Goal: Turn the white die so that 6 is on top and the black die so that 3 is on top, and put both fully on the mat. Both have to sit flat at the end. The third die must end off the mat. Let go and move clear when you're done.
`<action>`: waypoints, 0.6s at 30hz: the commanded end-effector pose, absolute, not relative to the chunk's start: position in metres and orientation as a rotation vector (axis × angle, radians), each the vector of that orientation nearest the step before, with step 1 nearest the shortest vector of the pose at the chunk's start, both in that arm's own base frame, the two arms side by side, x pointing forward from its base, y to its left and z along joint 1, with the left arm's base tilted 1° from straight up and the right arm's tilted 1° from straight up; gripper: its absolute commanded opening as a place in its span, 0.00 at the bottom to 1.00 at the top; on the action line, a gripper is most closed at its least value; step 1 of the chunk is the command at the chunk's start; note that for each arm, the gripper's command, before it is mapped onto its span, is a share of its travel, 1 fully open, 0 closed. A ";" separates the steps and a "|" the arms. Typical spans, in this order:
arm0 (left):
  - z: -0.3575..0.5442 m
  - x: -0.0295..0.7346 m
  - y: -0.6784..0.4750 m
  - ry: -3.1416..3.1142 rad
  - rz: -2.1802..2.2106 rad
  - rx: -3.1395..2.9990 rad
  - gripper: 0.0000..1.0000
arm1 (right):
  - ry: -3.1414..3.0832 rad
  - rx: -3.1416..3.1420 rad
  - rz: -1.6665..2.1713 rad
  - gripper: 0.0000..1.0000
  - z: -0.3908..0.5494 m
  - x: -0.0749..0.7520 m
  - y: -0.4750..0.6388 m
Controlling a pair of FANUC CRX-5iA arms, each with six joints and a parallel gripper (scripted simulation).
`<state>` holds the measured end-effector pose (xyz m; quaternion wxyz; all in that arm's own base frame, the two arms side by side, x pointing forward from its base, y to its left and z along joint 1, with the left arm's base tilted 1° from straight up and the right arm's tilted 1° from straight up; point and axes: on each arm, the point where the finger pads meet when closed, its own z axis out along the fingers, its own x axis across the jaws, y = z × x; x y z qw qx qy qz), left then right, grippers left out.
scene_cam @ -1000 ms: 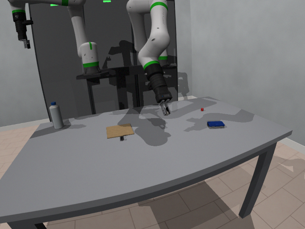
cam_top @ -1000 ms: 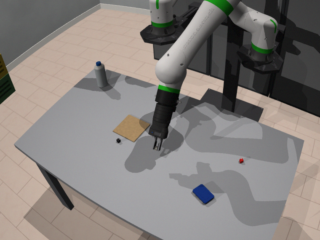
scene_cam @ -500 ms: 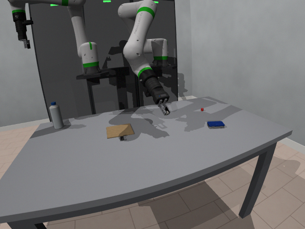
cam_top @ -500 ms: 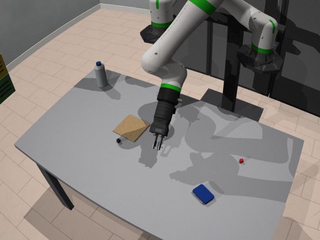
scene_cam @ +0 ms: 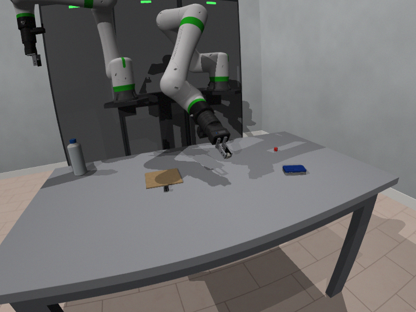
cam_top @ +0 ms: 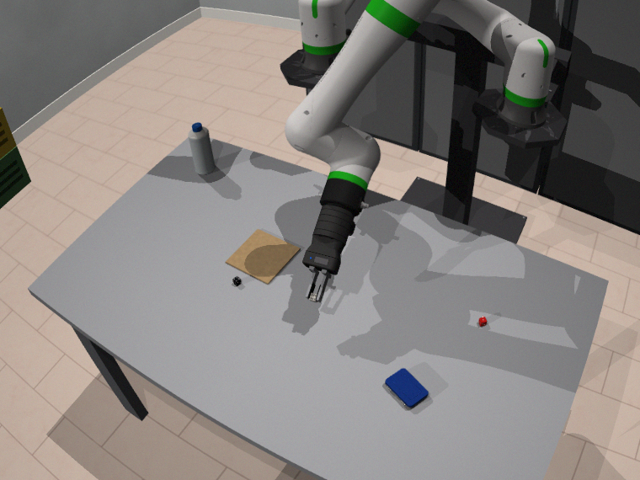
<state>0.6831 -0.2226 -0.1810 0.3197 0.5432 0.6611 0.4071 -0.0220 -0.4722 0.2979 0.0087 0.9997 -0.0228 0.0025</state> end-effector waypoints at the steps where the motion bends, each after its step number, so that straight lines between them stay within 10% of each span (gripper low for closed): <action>1: -0.185 0.684 -0.223 1.737 1.070 1.426 0.34 | -0.071 3.121 0.007 1.00 0.299 -0.022 -0.472; 18: -0.240 0.683 -0.221 1.737 1.070 1.426 0.34 | -0.071 3.121 0.007 1.00 0.299 -0.022 -0.472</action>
